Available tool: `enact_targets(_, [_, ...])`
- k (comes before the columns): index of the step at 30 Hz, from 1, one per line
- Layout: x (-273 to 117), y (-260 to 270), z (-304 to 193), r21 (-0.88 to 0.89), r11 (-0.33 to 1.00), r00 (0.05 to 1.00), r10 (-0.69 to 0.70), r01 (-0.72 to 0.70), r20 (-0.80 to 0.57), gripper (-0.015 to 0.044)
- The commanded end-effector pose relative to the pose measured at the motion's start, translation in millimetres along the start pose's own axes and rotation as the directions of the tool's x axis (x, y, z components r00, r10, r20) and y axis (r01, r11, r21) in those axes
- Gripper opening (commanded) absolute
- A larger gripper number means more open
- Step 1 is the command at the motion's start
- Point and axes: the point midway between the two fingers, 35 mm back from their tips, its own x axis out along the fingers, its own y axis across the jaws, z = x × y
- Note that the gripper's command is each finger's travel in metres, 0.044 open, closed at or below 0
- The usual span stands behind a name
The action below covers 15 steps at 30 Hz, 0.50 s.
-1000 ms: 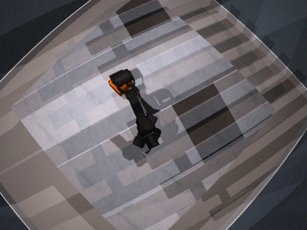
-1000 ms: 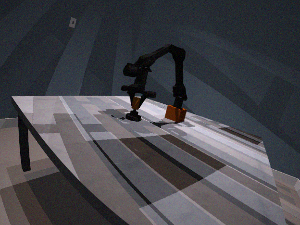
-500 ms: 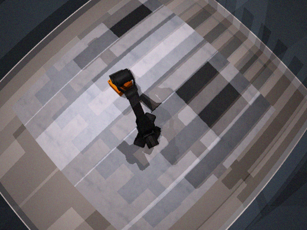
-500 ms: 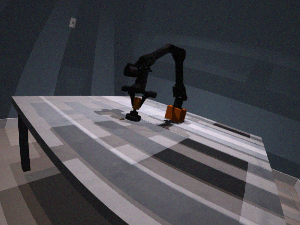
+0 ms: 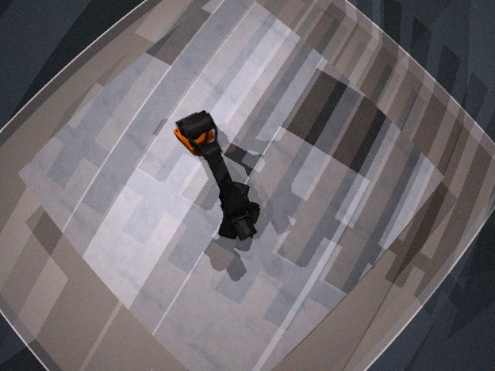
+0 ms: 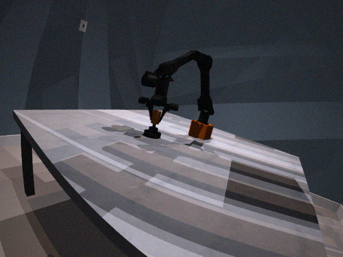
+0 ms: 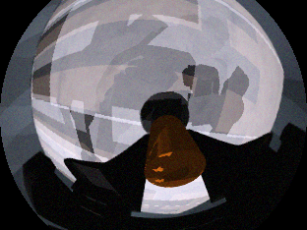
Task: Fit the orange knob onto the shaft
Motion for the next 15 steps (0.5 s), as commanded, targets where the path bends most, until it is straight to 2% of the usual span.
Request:
enact_targets(1, [0.8,-3.4,2.4,-0.006,1.0,1.0,-0.005,0.005,0.0,0.0])
enact_targets(15, [4.6,-1.0,0.1,-0.006,1.0,1.0,-0.005,0.005,0.0,0.0])
